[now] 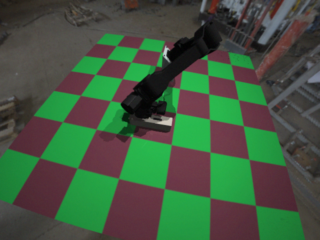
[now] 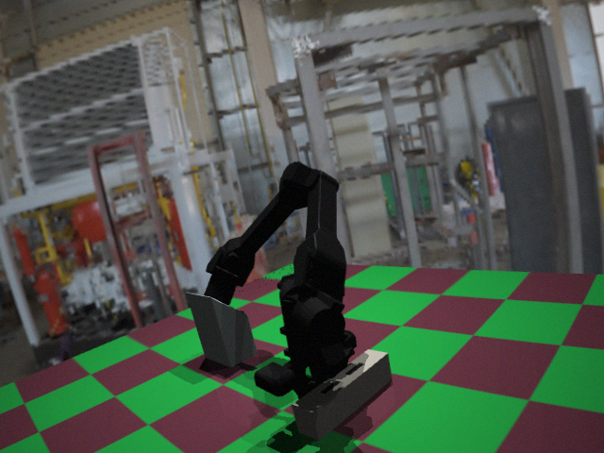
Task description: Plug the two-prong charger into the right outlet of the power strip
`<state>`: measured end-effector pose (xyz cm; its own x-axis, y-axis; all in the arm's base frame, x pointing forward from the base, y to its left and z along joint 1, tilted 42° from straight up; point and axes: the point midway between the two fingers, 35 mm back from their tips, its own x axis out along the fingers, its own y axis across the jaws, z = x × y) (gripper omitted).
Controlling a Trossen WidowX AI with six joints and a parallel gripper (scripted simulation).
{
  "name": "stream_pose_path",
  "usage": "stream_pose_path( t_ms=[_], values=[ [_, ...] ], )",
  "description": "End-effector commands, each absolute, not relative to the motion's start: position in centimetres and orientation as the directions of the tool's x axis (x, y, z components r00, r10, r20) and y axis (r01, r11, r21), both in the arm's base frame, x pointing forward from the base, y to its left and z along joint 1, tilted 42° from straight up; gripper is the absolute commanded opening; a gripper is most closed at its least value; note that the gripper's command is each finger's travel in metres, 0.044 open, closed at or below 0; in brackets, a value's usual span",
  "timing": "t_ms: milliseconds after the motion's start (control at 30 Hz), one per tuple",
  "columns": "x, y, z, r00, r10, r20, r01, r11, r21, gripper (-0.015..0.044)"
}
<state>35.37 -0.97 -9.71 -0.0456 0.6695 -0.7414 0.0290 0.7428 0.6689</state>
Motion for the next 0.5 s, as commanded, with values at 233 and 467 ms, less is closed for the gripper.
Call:
stream_pose_path(
  t_ms=[233, 467],
  values=[
    [35.43, -0.99, -9.7, -0.043, 0.669, -0.742, 0.027, 0.743, 0.669, 0.0263],
    [35.42, -0.99, -9.7, -0.043, 0.669, -0.742, 0.027, 0.743, 0.669, 0.044]
  ],
)
